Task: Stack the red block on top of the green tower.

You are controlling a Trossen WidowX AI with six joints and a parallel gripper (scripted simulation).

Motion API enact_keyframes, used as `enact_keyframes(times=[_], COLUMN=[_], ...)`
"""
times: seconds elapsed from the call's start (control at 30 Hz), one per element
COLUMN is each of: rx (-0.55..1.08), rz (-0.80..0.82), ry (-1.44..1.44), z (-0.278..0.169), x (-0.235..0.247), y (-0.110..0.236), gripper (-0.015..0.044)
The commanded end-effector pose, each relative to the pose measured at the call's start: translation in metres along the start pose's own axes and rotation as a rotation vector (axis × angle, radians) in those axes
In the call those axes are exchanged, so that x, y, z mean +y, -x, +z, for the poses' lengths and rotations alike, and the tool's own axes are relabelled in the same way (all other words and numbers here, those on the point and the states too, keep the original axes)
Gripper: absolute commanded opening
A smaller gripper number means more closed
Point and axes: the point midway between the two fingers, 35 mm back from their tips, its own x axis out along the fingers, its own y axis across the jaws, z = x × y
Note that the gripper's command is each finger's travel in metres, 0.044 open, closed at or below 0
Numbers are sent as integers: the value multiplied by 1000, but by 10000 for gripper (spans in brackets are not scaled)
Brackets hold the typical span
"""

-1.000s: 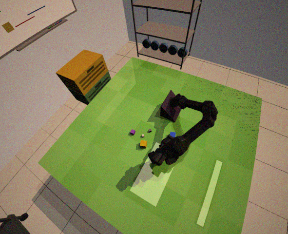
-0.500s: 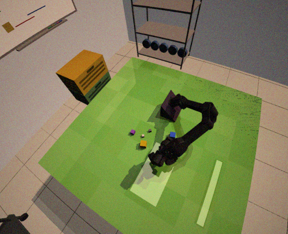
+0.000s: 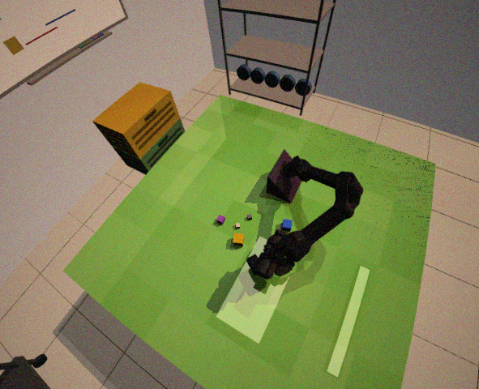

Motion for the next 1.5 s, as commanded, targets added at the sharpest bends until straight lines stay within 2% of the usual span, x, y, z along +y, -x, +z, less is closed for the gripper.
enact_keyframes(times=[0.0, 0.4, 0.87, 1.07, 1.13, 1.47], rx=[-2, -2, -2, -2, -2, 0], rz=[3, 3, 3, 3, 3, 2], ry=[-8, -8, -8, -8, -8, -9], z=[-1, -1, -1, -1, -1, -2], x=[0, 0, 0, 0, -1, -1], y=[-3, -2, -2, -2, 1, 44], gripper=[440, 440, 72, 32, 0, 0])
